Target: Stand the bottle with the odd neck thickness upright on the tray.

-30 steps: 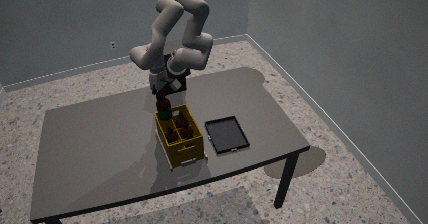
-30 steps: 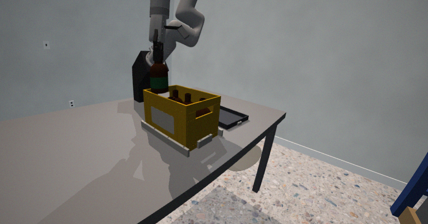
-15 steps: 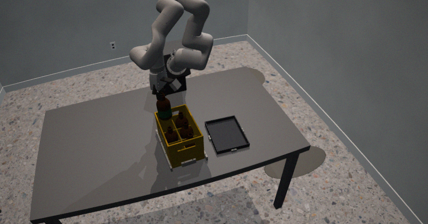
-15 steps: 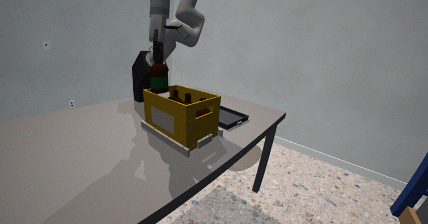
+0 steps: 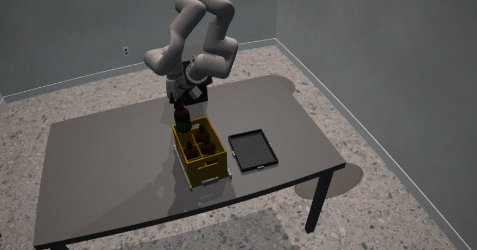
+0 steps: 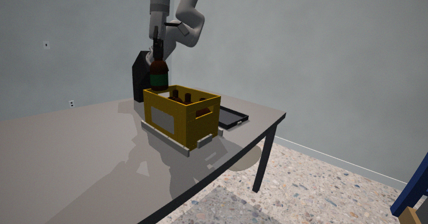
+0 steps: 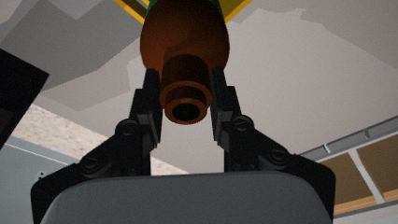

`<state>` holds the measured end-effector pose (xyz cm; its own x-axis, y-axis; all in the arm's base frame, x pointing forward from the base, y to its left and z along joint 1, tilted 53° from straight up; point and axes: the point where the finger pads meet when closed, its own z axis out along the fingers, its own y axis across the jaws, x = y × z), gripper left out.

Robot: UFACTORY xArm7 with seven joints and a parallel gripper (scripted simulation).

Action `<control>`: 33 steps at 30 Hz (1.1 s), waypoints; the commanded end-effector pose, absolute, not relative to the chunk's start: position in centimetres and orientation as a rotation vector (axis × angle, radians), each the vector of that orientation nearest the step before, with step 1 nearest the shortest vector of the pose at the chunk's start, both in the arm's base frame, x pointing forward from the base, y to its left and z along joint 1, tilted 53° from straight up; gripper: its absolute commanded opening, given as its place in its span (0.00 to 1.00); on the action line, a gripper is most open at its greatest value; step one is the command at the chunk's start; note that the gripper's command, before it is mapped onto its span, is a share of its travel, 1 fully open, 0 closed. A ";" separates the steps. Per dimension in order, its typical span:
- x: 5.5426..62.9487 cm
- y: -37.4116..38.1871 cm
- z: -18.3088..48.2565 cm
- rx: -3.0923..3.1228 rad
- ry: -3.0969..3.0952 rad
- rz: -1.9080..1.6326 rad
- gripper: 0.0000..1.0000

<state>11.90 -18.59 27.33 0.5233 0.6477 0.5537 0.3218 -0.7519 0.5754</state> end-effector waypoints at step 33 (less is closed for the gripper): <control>11.2 -18.5 27.9 2.362 0.795 1.102 0.00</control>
<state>11.29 -18.48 27.79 0.5233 0.6477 0.5537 0.3220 -0.7519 0.5753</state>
